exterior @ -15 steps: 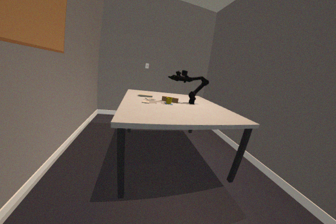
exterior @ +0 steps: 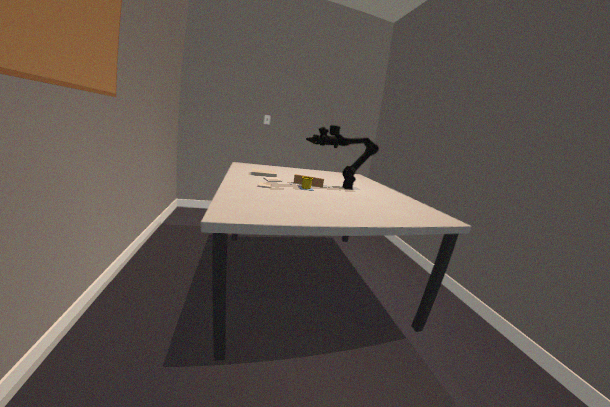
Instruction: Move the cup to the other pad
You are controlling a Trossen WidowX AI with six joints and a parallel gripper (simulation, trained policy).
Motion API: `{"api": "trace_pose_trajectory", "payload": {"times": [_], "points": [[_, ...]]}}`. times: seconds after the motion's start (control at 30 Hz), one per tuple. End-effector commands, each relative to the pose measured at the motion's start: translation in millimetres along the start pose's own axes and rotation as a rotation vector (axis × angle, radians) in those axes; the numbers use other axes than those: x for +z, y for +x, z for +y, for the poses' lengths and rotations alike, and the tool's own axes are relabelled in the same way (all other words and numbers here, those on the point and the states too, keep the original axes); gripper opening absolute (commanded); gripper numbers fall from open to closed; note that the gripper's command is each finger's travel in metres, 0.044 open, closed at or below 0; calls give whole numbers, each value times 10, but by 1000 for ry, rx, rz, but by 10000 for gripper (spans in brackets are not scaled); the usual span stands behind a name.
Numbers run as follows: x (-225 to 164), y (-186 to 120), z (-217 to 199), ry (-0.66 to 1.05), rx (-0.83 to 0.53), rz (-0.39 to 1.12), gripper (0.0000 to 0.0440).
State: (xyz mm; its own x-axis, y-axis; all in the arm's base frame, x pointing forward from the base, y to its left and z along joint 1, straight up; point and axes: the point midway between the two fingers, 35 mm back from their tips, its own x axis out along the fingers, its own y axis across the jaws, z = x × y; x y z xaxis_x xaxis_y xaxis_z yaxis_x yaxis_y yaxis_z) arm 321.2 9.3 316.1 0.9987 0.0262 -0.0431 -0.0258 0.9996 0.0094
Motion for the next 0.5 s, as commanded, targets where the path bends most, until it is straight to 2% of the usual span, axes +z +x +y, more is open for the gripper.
{"api": "trace_pose_trajectory", "payload": {"times": [0.0, 0.23, 0.47], "points": [[-12, 54, 27, 27, 4, 43, 47], [14, 127, 112, 87, 25, 103, 146], [22, 195, 209, 151, 45, 174, 142]]}}
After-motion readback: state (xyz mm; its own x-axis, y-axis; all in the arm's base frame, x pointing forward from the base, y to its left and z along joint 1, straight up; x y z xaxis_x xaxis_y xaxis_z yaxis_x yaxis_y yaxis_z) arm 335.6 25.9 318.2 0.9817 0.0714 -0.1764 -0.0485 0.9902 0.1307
